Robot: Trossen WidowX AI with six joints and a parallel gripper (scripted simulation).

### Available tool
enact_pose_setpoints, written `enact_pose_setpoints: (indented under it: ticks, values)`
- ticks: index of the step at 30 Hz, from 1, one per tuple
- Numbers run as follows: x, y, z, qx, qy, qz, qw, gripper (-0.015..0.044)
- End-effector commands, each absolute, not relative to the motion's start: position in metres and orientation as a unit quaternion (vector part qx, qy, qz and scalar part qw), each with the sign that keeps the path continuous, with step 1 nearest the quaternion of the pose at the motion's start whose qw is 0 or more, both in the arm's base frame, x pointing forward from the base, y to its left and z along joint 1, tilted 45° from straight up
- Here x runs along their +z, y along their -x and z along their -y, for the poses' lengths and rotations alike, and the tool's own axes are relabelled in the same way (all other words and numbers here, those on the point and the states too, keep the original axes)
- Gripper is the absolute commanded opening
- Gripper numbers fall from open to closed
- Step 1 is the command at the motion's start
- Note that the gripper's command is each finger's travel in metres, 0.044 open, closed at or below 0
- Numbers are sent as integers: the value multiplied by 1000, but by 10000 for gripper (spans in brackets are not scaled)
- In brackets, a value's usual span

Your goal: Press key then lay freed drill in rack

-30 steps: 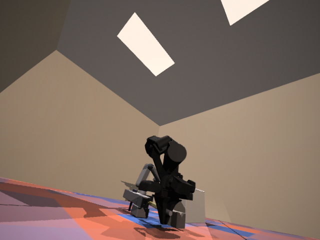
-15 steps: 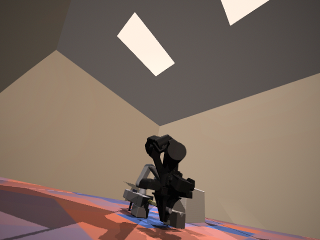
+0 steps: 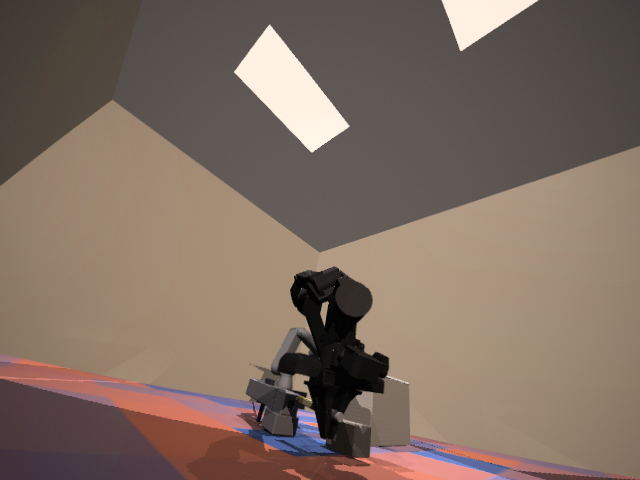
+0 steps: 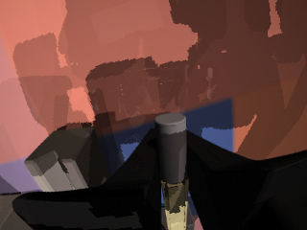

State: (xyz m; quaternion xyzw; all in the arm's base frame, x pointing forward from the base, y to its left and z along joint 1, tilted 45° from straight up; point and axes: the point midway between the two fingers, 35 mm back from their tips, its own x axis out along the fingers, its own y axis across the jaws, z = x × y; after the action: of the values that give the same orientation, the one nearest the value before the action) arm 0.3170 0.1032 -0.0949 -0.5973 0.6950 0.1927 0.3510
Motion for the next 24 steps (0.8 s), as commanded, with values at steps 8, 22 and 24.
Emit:
enact_pose_setpoints:
  ticks: [8,22,24]
  values:
    - [-90,-317,-107,193,596,-695,354,0]
    - [-86,-317,-110,193,595,-695,354,0]
    - [-85,-317,-110,193,595,-695,354,0]
